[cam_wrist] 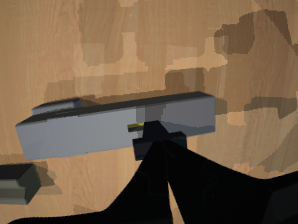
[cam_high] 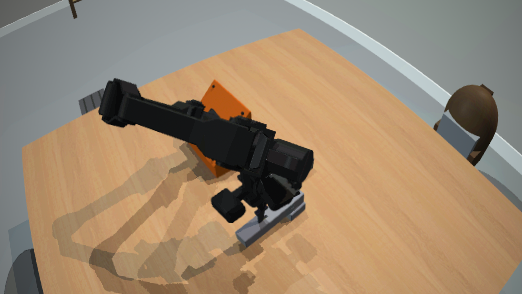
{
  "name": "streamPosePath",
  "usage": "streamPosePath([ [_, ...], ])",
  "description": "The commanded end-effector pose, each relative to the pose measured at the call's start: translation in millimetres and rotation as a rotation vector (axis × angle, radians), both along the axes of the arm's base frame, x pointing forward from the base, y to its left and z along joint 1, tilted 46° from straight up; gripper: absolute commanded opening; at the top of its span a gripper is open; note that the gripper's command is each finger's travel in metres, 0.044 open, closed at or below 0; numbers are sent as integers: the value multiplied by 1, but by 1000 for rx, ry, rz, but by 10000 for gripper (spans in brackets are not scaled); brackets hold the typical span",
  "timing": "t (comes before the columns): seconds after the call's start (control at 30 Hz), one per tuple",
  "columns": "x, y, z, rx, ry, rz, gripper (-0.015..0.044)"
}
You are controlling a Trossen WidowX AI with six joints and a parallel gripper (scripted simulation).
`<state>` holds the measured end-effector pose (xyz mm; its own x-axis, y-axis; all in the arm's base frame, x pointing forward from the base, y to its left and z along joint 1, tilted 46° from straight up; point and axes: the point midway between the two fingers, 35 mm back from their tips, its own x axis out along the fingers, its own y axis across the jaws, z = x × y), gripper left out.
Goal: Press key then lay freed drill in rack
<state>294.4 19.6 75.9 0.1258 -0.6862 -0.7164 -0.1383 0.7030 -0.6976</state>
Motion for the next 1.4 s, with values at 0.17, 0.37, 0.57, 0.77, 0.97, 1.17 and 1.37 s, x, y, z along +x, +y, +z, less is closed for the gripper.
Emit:
streamPosePath([
  [0.17,-3,-21,-14,-25,33,-43,0],
  [0.37,-3,-23,-15,-25,33,-43,0],
  [0.57,-2,-24,-16,-25,33,-43,0],
  [0.77,-2,-25,-17,-25,33,-43,0],
  [0.97,-1,-27,-18,-26,33,-43,0],
  [1.17,1,-12,-6,-22,33,-42,105],
  [1.37,-1,32,34,-22,35,-43,263],
])
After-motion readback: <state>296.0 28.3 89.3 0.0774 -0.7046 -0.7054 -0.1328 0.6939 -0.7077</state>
